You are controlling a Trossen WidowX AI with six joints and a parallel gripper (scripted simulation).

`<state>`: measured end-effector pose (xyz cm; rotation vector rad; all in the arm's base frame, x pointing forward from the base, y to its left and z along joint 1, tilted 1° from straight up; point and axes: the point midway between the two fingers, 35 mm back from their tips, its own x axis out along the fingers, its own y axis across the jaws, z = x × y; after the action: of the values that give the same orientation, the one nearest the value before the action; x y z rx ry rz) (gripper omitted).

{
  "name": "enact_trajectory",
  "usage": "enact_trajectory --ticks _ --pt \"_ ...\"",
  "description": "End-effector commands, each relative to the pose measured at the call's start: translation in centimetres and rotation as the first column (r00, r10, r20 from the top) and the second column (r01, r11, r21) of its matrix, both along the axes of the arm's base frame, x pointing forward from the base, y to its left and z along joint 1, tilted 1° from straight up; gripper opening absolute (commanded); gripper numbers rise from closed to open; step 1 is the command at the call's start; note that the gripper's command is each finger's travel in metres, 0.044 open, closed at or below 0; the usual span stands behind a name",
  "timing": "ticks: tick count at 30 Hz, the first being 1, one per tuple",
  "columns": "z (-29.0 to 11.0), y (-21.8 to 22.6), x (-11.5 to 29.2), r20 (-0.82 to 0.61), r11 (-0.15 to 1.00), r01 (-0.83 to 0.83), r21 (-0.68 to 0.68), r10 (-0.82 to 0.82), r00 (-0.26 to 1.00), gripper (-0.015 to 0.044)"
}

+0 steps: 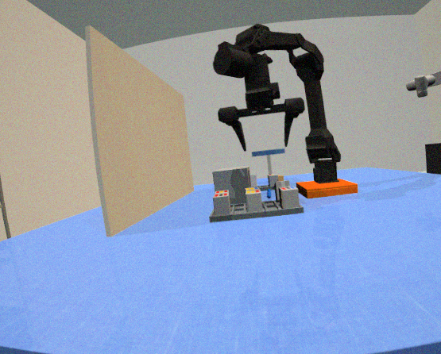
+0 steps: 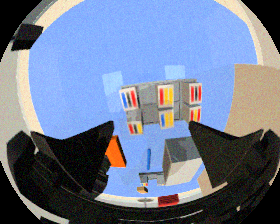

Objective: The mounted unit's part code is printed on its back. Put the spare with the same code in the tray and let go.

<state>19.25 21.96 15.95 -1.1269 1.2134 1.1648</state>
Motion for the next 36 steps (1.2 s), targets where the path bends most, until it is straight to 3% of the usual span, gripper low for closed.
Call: enact_trajectory --ticks 1,5,11,36 --pt "-0.7 0.7 -2.9 0.002 0.985 -0.172 0.0 0.172 0.985 0.044" --pt "-0.7 0.7 -2.9 0.002 0.985 -0.172 0.0 0.172 0.985 0.044" --pt "-3.7 1.0 -3.5 0.002 0.985 -0.172 0.0 0.172 0.985 0.03" --pt "-7.2 1.3 -3.7 0.002 0.985 -0.172 0.001 0.172 0.985 0.03"
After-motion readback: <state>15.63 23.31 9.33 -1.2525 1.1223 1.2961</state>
